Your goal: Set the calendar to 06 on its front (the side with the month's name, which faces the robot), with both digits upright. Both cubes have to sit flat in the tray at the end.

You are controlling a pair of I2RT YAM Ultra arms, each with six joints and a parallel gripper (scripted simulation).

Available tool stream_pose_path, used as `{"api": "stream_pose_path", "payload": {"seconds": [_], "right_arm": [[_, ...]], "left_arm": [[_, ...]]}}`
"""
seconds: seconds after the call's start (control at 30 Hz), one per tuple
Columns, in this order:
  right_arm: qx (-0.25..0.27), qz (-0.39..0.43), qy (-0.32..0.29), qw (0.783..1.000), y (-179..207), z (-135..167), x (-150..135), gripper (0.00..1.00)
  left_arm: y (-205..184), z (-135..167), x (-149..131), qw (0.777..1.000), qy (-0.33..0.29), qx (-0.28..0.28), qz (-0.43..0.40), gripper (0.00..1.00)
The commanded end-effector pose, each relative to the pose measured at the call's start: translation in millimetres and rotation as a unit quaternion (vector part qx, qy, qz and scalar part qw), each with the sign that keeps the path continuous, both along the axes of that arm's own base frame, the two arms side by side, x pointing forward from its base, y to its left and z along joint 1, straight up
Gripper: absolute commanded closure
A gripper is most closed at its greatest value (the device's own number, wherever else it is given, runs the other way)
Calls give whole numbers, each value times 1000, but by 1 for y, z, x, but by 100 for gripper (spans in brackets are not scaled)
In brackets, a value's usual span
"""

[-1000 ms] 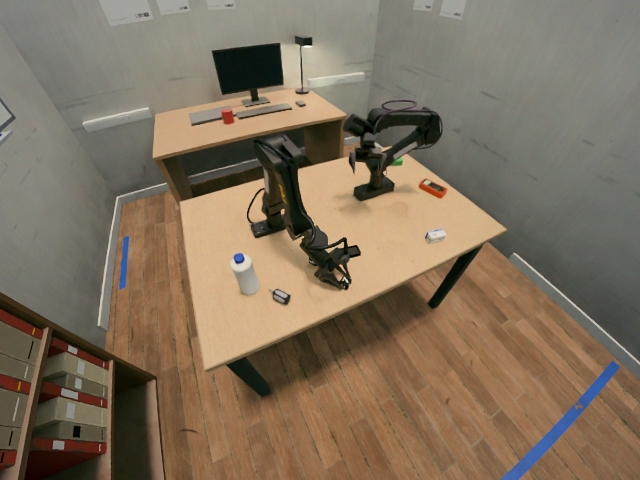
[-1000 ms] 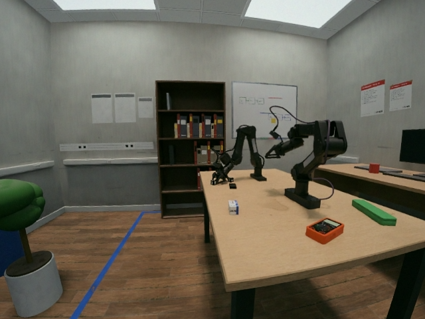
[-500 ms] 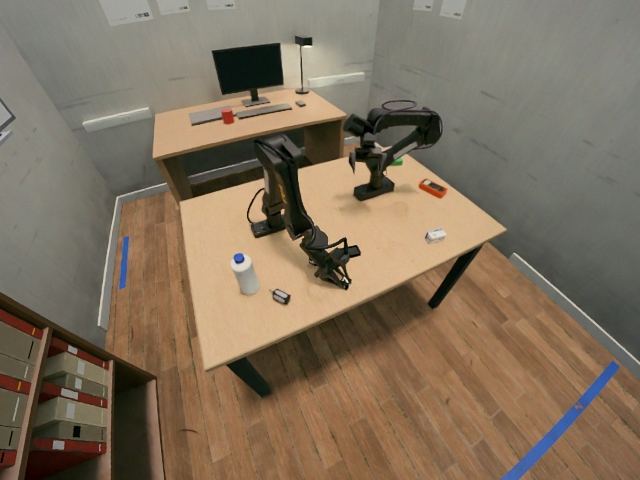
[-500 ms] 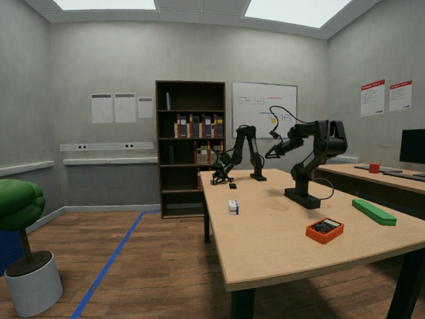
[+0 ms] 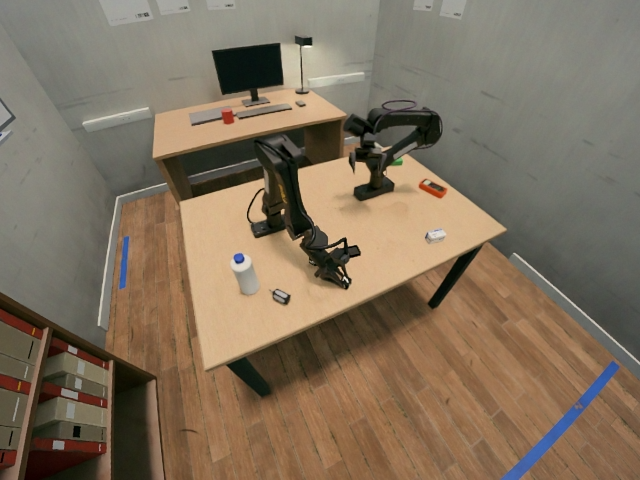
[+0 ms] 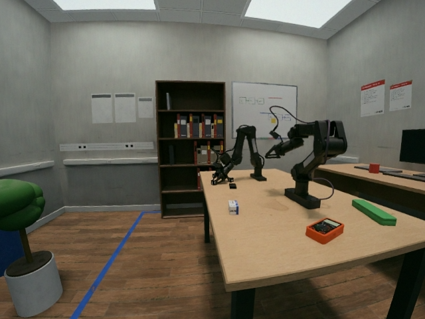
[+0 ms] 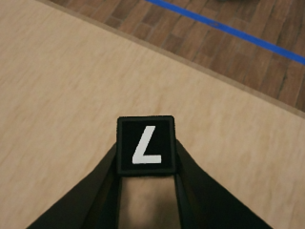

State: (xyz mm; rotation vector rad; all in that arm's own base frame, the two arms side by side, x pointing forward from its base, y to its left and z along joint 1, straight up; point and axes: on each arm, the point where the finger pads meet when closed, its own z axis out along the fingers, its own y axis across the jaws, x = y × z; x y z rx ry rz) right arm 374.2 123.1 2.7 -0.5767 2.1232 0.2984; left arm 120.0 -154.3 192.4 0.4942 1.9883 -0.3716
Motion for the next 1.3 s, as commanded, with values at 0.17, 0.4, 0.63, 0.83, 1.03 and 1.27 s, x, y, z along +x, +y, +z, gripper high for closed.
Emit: {"api": "stream_pose_path", "payload": {"seconds": [0.17, 0.4, 0.63, 0.83, 1.03, 1.27], "right_arm": [[4, 2, -9, 1000, 2, 18, 5, 73], [4, 2, -9, 1000, 2, 62, 5, 73], [9, -2, -32, 999, 4, 53, 12, 73], [4, 0, -7, 1000, 5, 24, 4, 73], [13, -1, 17, 1000, 7, 17, 1, 73], [105, -90, 149, 979, 4, 8, 9, 73]], "left_arm": [[1, 12, 2, 1000, -11, -9, 7, 0], [1, 12, 2, 1000, -11, -9, 7, 0], [1, 12, 2, 1000, -11, -9, 7, 0], [1, 12, 2, 1000, -11, -9, 7, 0], [1, 12, 2, 1000, -11, -9, 7, 0], [1, 12, 2, 1000, -11, -9, 7, 0]]}}
